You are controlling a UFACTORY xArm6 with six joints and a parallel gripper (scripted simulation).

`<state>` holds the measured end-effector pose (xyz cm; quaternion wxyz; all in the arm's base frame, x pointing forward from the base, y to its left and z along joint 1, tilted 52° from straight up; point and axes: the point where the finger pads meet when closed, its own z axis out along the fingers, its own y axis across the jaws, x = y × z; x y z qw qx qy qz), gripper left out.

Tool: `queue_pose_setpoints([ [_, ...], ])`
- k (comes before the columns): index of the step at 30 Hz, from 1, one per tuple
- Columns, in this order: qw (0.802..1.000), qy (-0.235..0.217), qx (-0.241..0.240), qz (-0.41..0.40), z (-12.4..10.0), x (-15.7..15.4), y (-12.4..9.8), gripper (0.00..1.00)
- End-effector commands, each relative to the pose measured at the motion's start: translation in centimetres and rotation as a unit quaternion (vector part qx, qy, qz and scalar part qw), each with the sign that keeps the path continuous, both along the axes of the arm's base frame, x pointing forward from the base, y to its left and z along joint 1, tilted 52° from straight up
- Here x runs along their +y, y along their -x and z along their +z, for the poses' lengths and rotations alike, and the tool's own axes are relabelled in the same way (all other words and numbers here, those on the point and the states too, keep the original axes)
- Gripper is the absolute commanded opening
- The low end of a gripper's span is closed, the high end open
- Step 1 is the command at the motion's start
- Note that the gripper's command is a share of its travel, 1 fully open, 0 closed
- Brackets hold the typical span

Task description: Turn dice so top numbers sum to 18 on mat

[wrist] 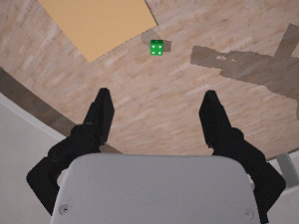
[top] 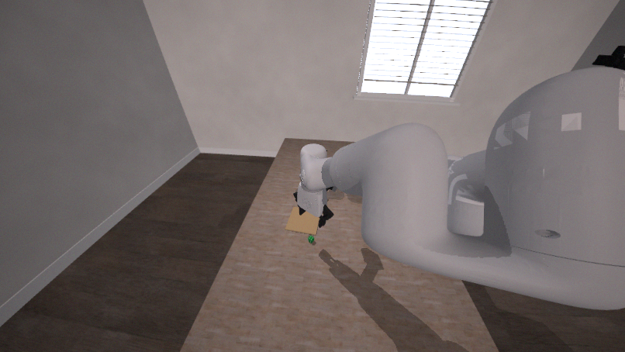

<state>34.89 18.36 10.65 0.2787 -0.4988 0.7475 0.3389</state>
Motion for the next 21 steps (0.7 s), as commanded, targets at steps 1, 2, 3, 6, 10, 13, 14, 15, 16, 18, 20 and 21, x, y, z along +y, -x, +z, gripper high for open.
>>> queue_pose_setpoints([
  [1, 1.0, 0.001, 0.001, -0.002, 0.07, -0.02, -0.08, 1.0],
  [2, 1.0, 0.001, 0.001, -0.002, 0.07, -0.02, -0.08, 1.0],
  [3, 1.0, 0.001, 0.001, -0.002, 0.07, -0.02, -0.08, 1.0],
  [6, 1.0, 0.001, 0.001, -0.002, 0.07, -0.02, -0.08, 1.0],
  [10, 1.0, 0.001, 0.001, -0.002, 0.07, -0.02, -0.08, 1.0],
  [13, 1.0, 0.0, 0.003, -0.003, 0.06, -0.01, -0.08, 1.0],
  [14, 1.0, 0.0, 0.005, -0.005, 0.06, -0.01, -0.08, 1.0],
  [15, 1.0, 0.0, 0.008, -0.007, 0.05, 0.0, -0.08, 1.0],
  [16, 1.0, -0.001, 0.012, -0.01, 0.05, 0.02, -0.09, 1.0],
  [18, 1.0, -0.002, 0.023, -0.019, 0.03, 0.06, -0.1, 1.0],
  [20, 0.999, -0.003, 0.04, -0.032, 0.0, 0.12, -0.11, 1.0],
  [21, 0.999, -0.003, 0.04, -0.032, 0.0, 0.12, -0.11, 1.0],
])
